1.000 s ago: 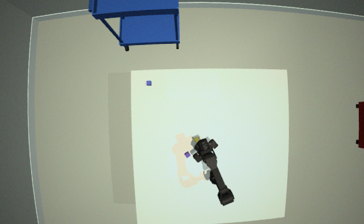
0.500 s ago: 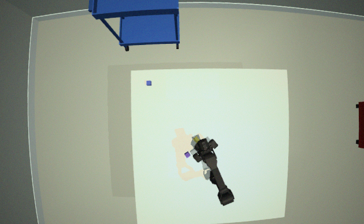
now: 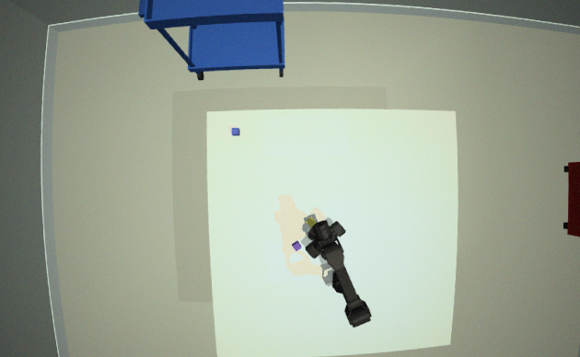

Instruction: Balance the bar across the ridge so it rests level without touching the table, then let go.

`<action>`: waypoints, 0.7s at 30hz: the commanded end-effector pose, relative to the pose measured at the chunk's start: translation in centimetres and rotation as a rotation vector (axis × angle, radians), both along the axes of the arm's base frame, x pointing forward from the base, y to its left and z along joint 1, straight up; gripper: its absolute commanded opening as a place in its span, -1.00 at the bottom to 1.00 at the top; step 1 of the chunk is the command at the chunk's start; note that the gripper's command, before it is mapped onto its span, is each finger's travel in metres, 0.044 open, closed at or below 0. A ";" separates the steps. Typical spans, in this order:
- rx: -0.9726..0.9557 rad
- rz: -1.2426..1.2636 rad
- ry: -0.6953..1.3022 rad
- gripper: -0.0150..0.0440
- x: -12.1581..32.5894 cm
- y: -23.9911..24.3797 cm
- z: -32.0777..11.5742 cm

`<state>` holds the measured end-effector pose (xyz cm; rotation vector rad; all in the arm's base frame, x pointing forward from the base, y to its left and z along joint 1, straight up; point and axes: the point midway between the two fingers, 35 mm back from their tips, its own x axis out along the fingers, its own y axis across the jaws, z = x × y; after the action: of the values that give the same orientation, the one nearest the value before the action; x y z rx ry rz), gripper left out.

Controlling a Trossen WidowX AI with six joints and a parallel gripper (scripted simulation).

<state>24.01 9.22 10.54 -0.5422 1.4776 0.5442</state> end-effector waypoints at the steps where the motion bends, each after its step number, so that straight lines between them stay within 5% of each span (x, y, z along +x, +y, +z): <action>1: 0.000 0.000 0.000 0.58 0.0 0.0 0.0; 6: 0.000 0.000 0.000 1.00 0.0 0.0 0.0; 21: 0.000 0.000 0.000 1.00 -0.2 -0.1 10.0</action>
<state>24.18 9.28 19.60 -0.5416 1.4655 0.5433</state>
